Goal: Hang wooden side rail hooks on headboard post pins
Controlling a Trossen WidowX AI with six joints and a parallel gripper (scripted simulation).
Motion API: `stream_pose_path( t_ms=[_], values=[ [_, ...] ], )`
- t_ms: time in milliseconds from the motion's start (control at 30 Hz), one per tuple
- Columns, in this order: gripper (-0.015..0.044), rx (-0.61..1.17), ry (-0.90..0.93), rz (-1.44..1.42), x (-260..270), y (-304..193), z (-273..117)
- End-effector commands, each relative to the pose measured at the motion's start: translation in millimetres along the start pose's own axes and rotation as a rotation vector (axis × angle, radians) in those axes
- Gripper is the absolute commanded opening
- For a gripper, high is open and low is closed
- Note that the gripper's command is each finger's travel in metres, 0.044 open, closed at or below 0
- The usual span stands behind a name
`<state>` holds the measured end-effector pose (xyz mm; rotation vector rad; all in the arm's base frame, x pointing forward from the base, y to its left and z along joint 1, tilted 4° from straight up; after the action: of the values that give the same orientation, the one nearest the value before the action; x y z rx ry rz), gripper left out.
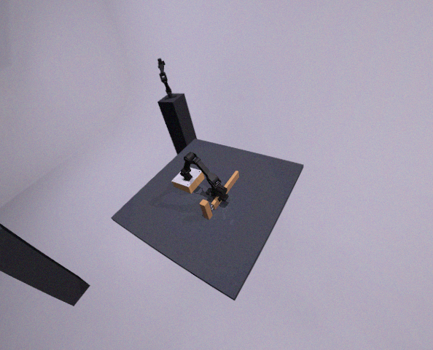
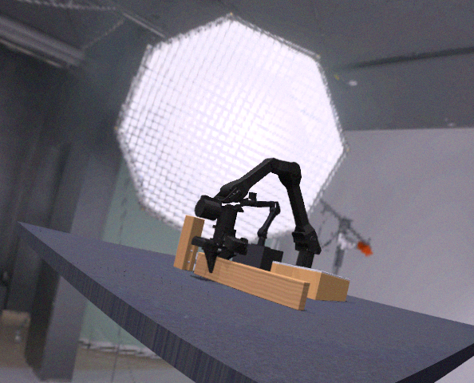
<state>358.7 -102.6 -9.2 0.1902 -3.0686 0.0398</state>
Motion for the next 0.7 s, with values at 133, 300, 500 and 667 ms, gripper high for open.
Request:
stream_pose_path(
  t_ms=[133, 300, 500, 667],
  values=[
    [0.0000, 0.002, -0.018, 0.012, 1.0, 0.1, -0.2],
    [0.0000, 0.003, -0.021, 0.013, 1.1, 0.1, -1.0],
    [0.0000, 0.003, -0.021, 0.013, 1.1, 0.1, -2.0],
    [0.0000, 0.003, -0.021, 0.013, 1.1, 0.1, -2.8]
  ],
)
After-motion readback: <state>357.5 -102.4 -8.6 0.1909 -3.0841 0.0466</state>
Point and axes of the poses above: the point midway between the two fingers, 35 mm back from their tips, its own z axis out along the fingers, its own x axis across the jaws, y = z × x, the point moved 4 cm from there along -z, back along the fingers, and after that the axes turned 13 degrees about -z, right-handed, at the moved point
